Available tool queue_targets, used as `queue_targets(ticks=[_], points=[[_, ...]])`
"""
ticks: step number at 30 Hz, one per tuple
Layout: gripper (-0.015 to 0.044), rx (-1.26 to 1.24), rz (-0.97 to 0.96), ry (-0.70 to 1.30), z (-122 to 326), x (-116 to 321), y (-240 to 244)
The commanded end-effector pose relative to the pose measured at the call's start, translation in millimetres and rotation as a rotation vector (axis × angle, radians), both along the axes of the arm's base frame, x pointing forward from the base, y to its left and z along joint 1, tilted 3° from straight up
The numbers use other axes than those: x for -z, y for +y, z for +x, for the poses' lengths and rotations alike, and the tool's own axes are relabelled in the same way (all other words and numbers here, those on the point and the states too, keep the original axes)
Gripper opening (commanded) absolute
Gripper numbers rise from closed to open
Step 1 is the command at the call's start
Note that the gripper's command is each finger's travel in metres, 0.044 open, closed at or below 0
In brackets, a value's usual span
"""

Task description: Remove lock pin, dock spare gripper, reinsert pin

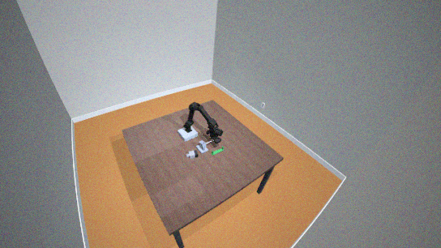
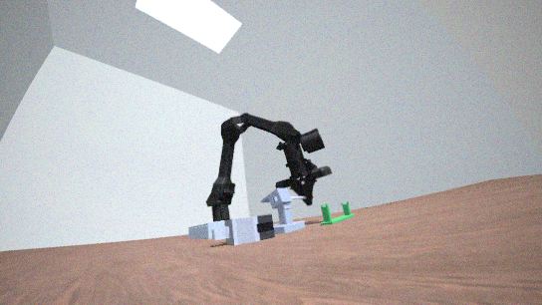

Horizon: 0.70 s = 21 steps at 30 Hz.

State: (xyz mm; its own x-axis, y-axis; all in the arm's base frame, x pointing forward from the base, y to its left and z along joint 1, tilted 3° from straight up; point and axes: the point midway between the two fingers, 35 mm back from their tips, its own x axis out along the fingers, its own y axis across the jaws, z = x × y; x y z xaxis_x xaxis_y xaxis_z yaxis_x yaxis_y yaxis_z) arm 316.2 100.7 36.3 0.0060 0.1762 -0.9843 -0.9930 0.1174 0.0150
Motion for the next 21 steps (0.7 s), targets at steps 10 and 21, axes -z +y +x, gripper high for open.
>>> queue_targets(ticks=[10,21], points=[[0.0000,0.004,-0.002,0.001,2,0,11],[0.0000,0.003,-0.004,0.002,3,-1,21]])
